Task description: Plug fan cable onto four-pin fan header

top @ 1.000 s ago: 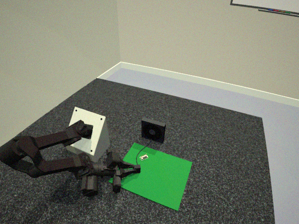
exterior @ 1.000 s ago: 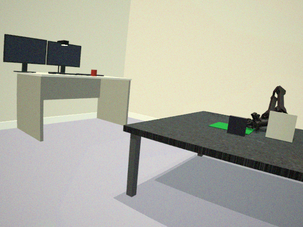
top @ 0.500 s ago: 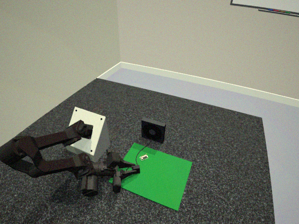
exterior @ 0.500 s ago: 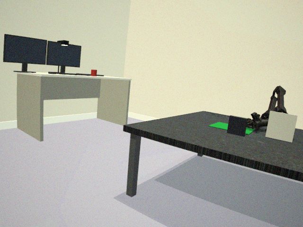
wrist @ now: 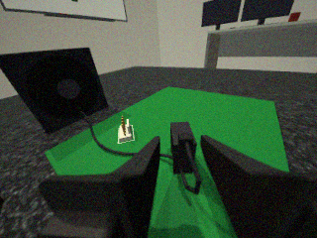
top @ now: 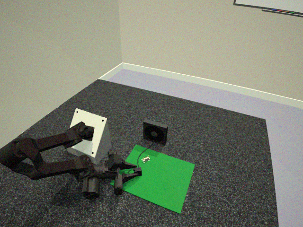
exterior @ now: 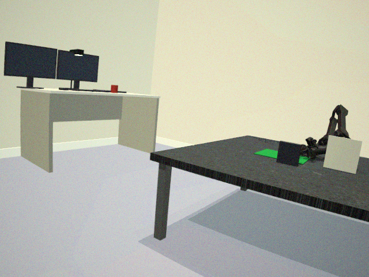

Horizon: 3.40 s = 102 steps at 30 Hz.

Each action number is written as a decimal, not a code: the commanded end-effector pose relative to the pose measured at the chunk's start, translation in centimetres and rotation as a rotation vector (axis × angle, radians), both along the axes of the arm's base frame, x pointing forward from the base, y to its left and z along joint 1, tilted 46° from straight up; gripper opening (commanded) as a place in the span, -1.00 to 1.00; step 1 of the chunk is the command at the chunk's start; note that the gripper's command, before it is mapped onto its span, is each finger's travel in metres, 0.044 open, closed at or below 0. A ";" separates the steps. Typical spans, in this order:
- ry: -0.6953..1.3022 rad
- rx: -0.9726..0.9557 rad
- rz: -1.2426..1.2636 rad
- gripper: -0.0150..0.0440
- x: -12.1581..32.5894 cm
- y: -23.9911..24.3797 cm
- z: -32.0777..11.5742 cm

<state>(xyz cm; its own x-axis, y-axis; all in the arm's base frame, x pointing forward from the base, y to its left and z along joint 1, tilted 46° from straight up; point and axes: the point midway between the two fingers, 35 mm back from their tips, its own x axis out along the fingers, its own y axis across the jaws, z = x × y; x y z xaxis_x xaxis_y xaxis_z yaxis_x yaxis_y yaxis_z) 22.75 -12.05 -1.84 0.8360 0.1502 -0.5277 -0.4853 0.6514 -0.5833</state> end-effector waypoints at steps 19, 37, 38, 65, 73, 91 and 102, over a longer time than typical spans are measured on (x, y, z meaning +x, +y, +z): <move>0.882 0.083 -0.339 1.00 5.8 7.0 -2.7; 1.057 -0.782 -0.433 1.00 6.3 13.1 7.7; 1.056 -0.841 -0.400 1.00 6.4 13.4 8.4; 1.052 -0.920 -0.360 1.00 5.4 5.9 2.1; 1.052 -0.920 -0.359 1.00 5.4 5.5 1.7; 1.052 -0.922 -0.358 1.00 5.2 3.4 -0.3; 1.053 -0.924 -0.359 1.00 5.0 2.3 -1.4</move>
